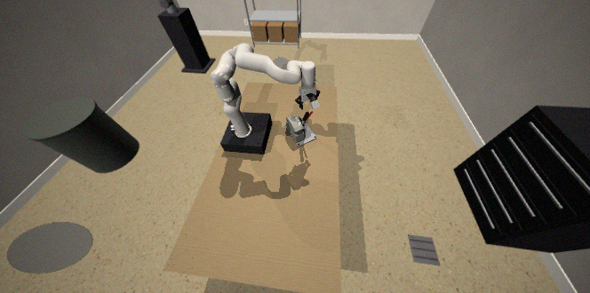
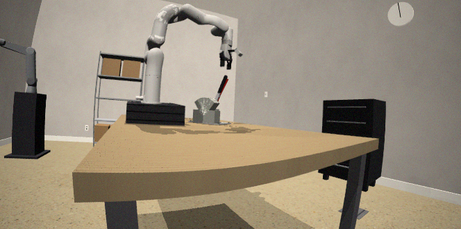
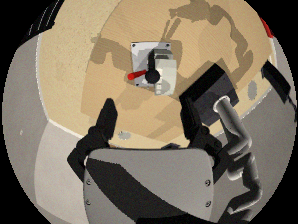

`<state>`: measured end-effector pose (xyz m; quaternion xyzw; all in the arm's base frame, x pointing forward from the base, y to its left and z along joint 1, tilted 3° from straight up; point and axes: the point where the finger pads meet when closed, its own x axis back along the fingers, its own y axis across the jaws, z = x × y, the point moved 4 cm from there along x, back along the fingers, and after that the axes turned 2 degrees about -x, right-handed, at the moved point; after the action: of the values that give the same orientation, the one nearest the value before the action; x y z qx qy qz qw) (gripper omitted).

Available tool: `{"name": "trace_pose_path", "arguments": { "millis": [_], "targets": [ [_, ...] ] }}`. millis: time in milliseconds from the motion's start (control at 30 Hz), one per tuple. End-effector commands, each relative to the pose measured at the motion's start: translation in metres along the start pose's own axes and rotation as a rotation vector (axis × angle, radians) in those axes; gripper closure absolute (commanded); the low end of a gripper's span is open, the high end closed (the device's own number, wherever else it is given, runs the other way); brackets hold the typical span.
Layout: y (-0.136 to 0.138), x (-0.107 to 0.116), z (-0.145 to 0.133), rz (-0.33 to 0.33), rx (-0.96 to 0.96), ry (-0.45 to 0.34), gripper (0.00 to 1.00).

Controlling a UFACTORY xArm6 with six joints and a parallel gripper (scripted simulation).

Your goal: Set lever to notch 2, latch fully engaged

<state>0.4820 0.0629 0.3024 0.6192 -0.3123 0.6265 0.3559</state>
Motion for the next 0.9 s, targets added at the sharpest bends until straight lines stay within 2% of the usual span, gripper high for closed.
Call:
{"name": "trace_pose_path", "arguments": {
  "millis": [0, 867],
  "targets": [
    [-0.001, 0.002, 0.000, 0.004, 0.000, 0.001, 0.00],
    [-0.001, -0.016, 0.000, -0.001, 0.002, -0.007, 0.00]
  ]
}}
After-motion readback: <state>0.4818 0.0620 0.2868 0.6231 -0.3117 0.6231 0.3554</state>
